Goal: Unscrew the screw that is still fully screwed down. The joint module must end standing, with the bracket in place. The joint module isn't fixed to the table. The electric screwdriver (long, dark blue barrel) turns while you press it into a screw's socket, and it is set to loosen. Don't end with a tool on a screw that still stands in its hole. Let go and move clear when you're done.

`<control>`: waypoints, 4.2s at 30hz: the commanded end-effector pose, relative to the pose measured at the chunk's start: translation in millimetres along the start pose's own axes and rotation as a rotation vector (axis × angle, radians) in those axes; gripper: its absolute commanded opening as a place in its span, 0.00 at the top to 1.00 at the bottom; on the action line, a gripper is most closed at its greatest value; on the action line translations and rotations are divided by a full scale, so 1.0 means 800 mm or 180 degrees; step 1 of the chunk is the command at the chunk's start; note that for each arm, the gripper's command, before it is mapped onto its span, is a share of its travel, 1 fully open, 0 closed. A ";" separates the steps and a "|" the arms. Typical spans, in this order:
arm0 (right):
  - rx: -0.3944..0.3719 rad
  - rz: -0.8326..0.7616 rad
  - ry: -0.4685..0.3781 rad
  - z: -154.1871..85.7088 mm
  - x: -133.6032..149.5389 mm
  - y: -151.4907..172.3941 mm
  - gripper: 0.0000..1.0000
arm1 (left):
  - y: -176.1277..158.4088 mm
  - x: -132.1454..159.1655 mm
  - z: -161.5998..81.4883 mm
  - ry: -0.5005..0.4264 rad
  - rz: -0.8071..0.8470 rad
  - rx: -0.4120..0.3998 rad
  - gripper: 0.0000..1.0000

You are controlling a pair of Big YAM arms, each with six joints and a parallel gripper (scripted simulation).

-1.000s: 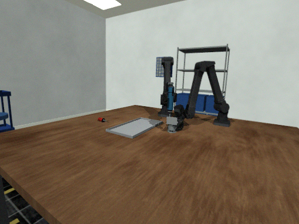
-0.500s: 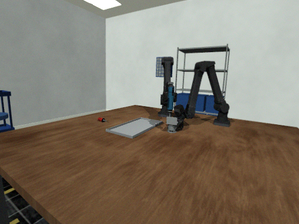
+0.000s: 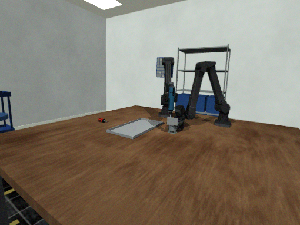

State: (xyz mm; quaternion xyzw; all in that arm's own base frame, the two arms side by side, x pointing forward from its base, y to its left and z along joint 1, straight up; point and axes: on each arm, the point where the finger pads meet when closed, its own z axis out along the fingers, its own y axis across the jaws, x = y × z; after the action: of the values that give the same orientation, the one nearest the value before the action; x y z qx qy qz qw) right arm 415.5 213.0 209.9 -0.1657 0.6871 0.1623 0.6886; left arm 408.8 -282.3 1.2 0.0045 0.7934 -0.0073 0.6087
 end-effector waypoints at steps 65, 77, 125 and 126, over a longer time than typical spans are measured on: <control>-0.0032 0.0039 -0.0383 0.031 -0.101 0.008 0.58 | -0.007 -0.010 0.002 -0.0058 -0.0039 0.0021 0.41; -0.0030 0.0040 -0.0406 0.032 -0.104 0.008 0.58 | -0.007 -0.010 0.002 -0.0058 -0.0039 0.0021 0.41; -0.0032 0.0041 -0.0441 0.031 -0.129 0.008 0.58 | -0.007 -0.010 0.002 -0.0058 -0.0039 0.0021 0.41; -0.0032 0.0041 -0.0447 0.031 -0.131 0.008 0.58 | -0.007 -0.010 0.002 -0.0058 -0.0039 0.0021 0.41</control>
State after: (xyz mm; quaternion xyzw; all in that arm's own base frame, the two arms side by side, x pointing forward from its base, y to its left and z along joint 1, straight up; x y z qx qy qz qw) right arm 415.0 213.5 244.0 -0.1658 0.6896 0.1624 0.6861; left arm 408.8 -282.3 1.2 0.0045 0.7934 -0.0073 0.6087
